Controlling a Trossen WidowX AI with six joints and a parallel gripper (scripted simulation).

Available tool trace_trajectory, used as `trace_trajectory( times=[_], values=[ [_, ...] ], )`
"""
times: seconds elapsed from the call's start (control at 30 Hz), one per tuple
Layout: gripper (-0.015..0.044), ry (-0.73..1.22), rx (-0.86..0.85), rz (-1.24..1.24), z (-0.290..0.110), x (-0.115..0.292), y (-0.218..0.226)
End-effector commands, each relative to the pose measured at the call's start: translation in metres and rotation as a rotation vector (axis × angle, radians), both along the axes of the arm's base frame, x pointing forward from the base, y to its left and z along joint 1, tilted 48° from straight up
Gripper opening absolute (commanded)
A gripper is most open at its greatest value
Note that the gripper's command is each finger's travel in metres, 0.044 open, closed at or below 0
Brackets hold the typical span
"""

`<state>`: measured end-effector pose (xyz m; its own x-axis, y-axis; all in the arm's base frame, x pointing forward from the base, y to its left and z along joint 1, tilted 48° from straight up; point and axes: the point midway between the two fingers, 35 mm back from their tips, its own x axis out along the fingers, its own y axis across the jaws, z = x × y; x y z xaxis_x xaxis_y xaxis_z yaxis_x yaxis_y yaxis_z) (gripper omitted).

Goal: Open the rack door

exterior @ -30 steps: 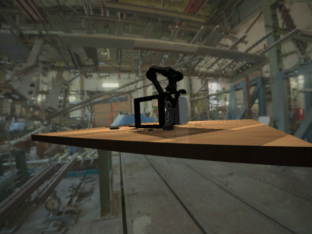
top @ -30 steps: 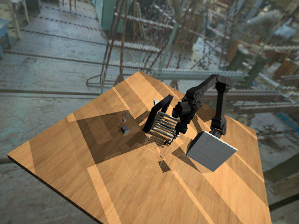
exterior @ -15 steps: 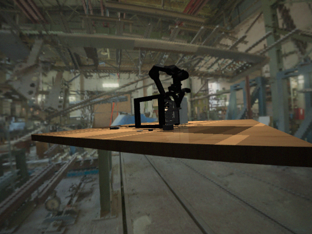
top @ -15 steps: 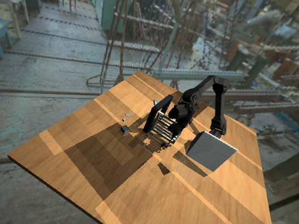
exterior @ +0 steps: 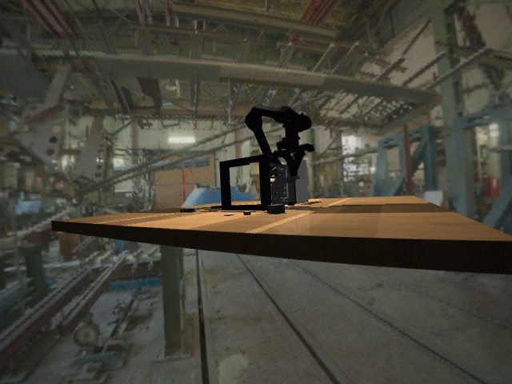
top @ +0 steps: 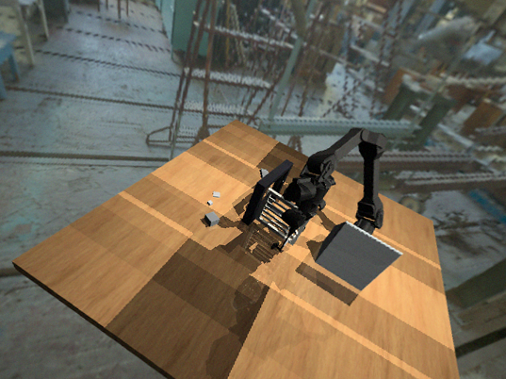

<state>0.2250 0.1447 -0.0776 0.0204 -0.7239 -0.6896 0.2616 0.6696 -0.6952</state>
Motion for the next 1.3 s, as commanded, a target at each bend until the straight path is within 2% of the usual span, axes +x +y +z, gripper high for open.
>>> trace_trajectory(
  times=[0.0, 0.27, 0.3, 1.27],
  values=[
    [0.0074, -0.005, -0.002, -0.006, 0.0, 0.0, 0.0],
    [0.0284, -0.005, -0.002, -0.006, 0.0, 0.0, 0.0],
    [0.0294, -0.005, -0.002, -0.006, 0.0, 0.0, 0.0],
    [0.0294, -0.006, 0.002, -0.005, 0.026, 0.001, 0.031]
  ],
)
